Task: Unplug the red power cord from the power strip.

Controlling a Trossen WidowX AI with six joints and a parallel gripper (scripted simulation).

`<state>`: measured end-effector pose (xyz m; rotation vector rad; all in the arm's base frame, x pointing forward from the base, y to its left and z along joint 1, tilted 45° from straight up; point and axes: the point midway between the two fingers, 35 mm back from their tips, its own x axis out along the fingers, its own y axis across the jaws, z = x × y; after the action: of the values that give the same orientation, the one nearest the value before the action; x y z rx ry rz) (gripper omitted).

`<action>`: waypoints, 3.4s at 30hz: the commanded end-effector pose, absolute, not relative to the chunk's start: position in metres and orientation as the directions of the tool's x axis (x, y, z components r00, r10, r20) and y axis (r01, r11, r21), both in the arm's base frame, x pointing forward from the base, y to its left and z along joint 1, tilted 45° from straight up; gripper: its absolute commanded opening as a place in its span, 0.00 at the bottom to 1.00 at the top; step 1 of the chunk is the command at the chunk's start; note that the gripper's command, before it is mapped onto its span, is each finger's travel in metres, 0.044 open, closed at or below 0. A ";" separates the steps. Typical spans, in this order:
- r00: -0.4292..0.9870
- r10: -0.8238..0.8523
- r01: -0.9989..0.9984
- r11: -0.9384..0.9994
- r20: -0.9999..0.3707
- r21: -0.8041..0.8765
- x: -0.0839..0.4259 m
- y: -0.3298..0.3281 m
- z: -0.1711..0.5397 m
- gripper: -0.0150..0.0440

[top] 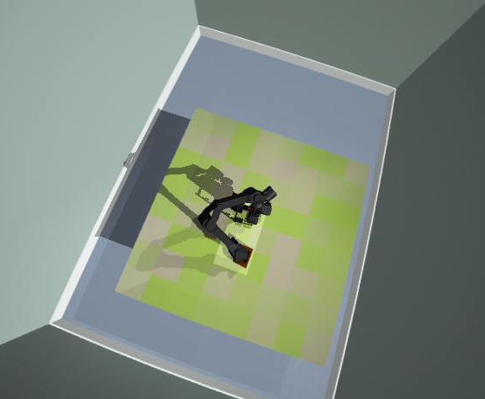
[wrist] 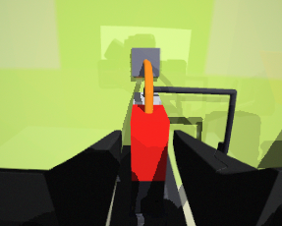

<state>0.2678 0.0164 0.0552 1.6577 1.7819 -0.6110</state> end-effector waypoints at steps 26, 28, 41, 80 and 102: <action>-0.016 0.703 0.991 0.105 -0.711 0.081 0.268 0.025 0.049 0.25; -0.016 0.703 0.991 0.105 -0.711 0.081 0.268 0.024 0.048 0.25; -0.016 0.701 0.991 0.103 -0.713 0.080 0.272 0.009 0.035 0.25; -0.018 0.704 0.992 0.101 -0.710 0.076 0.272 -0.016 0.013 0.83; -0.016 0.701 0.992 0.102 -0.713 0.077 0.280 -0.067 -0.020 1.00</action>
<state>0.2795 -0.0667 -0.0190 1.6637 1.7751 -0.6175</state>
